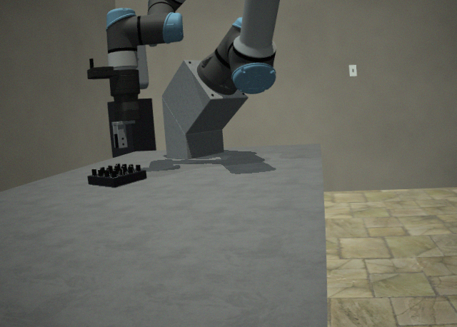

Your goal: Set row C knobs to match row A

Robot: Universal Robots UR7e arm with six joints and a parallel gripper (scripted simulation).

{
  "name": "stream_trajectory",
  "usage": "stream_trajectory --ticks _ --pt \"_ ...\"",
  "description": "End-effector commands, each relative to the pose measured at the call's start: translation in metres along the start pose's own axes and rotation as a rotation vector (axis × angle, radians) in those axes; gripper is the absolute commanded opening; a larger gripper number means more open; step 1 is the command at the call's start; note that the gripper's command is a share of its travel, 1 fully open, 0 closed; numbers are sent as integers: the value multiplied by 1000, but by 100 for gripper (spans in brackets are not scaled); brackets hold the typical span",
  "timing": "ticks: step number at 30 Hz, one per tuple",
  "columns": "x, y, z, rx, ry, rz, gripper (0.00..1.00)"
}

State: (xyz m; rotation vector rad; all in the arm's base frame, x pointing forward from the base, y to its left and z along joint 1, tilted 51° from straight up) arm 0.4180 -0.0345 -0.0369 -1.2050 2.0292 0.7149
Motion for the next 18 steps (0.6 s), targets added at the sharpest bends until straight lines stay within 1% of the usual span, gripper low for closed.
stream_trajectory --ticks 1,18 --pt "0 0 -1 2 1 1 46" --pt "0 1 2 -1 0 2 46"
Point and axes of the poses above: the point where the finger pads meet when closed, its own z axis out along the fingers, its own x axis across the jaws, y = z × x, the point moved 5 cm from there along -z, back along the fingers, and after that the axes turned 1 degree about z, right-handed, at the moved point
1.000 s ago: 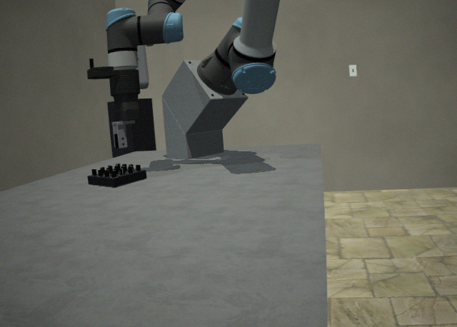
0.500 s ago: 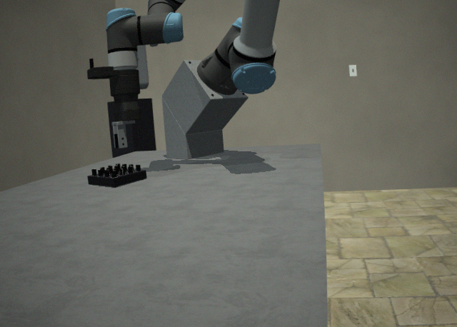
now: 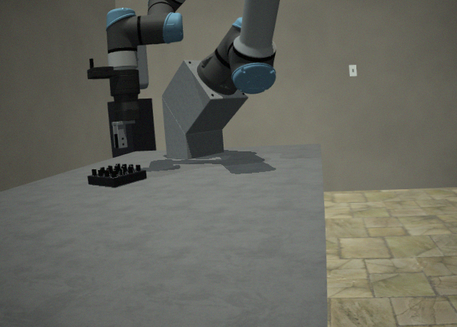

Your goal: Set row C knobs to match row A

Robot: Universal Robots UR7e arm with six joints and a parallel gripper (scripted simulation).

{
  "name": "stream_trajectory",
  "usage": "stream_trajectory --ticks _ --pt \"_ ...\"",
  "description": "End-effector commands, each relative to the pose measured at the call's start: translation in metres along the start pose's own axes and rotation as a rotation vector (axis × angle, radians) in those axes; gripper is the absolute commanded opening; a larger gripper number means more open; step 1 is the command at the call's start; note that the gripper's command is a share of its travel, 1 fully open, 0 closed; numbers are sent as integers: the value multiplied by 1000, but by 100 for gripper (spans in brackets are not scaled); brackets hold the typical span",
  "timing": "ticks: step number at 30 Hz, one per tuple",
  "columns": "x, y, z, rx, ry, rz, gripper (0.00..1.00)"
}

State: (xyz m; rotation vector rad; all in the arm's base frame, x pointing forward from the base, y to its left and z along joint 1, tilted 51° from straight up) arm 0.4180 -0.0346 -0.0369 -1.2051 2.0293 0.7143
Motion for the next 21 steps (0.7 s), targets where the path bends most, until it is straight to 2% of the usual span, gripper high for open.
stream_trajectory --ticks 1,21 --pt "0 1 2 -2 -1 2 46" --pt "0 2 21 -3 -2 3 46"
Point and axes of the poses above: the point where the finger pads meet when closed, its own z axis out along the fingers, its own x axis across the jaws, y = z × x, the point moved 5 cm from there along -z, back along the fingers, and after that the axes turned 1 degree about z, right-handed, at the moved point
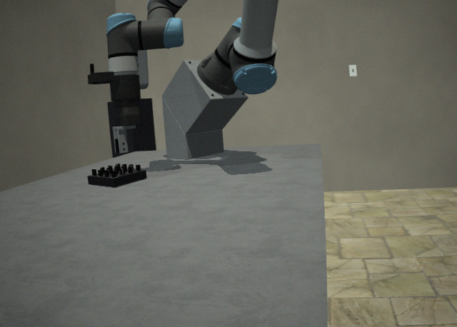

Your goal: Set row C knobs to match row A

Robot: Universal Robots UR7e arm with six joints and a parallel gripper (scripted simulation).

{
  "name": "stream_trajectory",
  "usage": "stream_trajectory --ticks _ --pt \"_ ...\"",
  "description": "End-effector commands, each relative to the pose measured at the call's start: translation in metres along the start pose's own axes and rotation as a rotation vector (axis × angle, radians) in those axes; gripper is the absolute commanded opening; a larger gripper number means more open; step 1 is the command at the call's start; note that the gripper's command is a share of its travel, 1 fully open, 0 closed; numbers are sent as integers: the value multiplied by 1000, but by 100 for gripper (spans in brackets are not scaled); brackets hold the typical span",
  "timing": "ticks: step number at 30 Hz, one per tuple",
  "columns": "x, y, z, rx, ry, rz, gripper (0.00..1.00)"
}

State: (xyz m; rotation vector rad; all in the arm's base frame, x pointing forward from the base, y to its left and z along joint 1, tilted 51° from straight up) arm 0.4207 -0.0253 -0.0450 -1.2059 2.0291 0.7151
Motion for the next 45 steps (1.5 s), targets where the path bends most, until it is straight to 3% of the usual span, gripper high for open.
stream_trajectory --ticks 1,22,45 --pt "0 2 10 -2 -2 3 46" --pt "1 1 29 -1 -1 1 46" --pt "1 1 30 0 -1 1 46"
Point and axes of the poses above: the point where the finger pads meet when closed, its own z axis out along the fingers, its own x axis across the jaws, y = z × x, the point moved 5 cm from there along -z, back along the fingers, and after that the axes turned 1 degree about z, right-handed, at the moved point
